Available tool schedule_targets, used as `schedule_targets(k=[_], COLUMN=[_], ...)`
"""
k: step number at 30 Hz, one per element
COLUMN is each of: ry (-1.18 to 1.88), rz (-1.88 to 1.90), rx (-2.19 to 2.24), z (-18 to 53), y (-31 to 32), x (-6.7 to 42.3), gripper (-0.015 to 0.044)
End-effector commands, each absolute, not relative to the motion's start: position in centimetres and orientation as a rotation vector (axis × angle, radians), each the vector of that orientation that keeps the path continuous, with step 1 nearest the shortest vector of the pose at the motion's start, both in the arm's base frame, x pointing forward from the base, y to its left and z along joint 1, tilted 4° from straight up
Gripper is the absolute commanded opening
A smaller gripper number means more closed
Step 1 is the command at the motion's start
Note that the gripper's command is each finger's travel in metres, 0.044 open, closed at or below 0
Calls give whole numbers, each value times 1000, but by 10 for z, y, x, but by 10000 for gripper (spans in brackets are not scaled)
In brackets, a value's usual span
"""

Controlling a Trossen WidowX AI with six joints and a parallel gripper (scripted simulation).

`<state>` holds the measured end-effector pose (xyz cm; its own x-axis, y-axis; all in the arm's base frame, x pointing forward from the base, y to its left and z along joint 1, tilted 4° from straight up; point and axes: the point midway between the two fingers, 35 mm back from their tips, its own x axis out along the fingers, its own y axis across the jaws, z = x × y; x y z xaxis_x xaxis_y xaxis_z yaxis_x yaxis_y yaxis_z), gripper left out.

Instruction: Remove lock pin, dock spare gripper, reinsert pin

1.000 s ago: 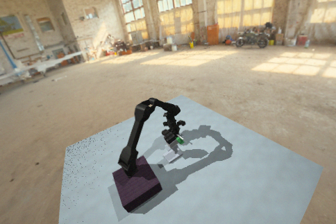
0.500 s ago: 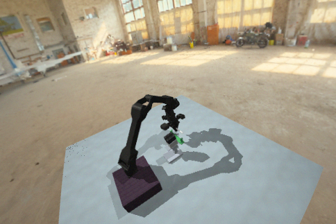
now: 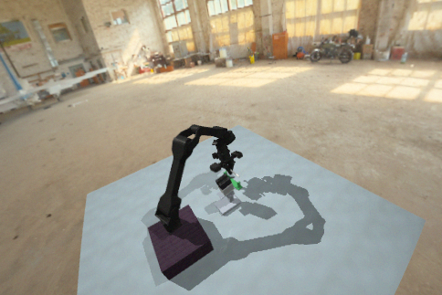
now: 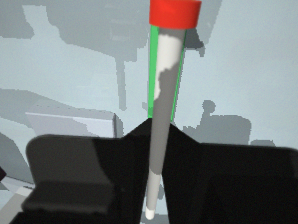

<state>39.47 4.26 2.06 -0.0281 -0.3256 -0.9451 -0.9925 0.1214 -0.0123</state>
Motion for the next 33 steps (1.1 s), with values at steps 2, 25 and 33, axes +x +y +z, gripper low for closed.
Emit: schedule_targets(k=[2,25,33], ry=[1506,1522,1523], rz=[945,929,929], rx=[-1343,-1308,-1305], z=[25,38,11], y=[50,71,70], x=[382,313,314], gripper=[0,0,0])
